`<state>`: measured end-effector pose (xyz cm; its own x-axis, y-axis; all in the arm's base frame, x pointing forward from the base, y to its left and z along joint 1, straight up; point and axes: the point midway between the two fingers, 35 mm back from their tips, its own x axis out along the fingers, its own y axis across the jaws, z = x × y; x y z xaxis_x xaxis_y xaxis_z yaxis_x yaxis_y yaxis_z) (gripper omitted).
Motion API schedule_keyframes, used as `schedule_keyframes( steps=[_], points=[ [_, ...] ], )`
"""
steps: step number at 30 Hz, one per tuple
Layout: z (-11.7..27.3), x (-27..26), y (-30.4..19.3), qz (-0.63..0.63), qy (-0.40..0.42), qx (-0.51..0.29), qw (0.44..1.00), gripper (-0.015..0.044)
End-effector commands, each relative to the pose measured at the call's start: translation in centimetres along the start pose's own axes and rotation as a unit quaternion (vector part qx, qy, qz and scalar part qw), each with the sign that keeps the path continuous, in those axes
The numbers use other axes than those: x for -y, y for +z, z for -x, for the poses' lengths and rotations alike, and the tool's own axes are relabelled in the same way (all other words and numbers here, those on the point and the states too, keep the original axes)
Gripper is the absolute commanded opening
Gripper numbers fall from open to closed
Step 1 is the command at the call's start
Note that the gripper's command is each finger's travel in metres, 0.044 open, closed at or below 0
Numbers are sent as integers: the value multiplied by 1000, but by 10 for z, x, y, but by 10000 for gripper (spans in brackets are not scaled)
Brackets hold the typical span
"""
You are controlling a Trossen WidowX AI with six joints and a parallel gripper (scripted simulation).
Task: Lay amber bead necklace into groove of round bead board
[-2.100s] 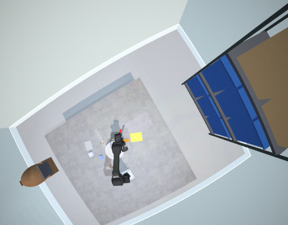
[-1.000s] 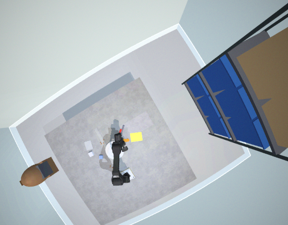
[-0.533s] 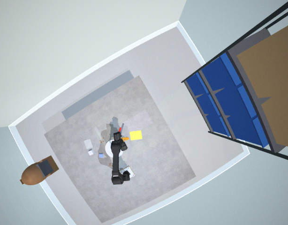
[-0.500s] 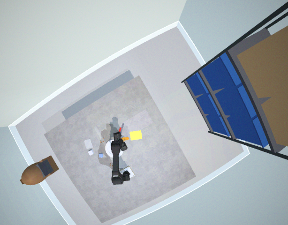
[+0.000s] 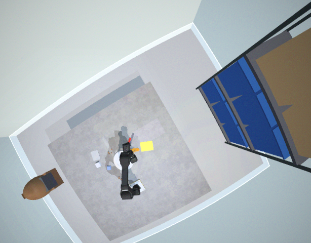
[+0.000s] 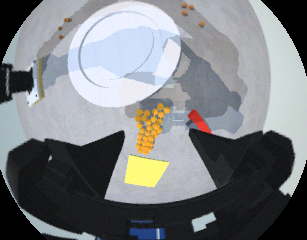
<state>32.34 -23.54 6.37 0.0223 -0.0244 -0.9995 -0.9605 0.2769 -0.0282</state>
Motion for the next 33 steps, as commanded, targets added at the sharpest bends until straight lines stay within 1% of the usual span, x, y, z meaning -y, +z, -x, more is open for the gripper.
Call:
schedule_keyframes(
  steps=[1,5,7,8,12,33],
  points=[
    [1,0,1,2,-2,2,1000,440],
    [1,0,1,2,-2,2,1000,440],
    [6,0,0,1,-2,2,1000,387],
    [10,0,0,0,-2,2,1000,380],
    [15,0,0,0,-2,2,1000,380],
    [-18,0,0,0,-1,2,1000,380]
  ],
)
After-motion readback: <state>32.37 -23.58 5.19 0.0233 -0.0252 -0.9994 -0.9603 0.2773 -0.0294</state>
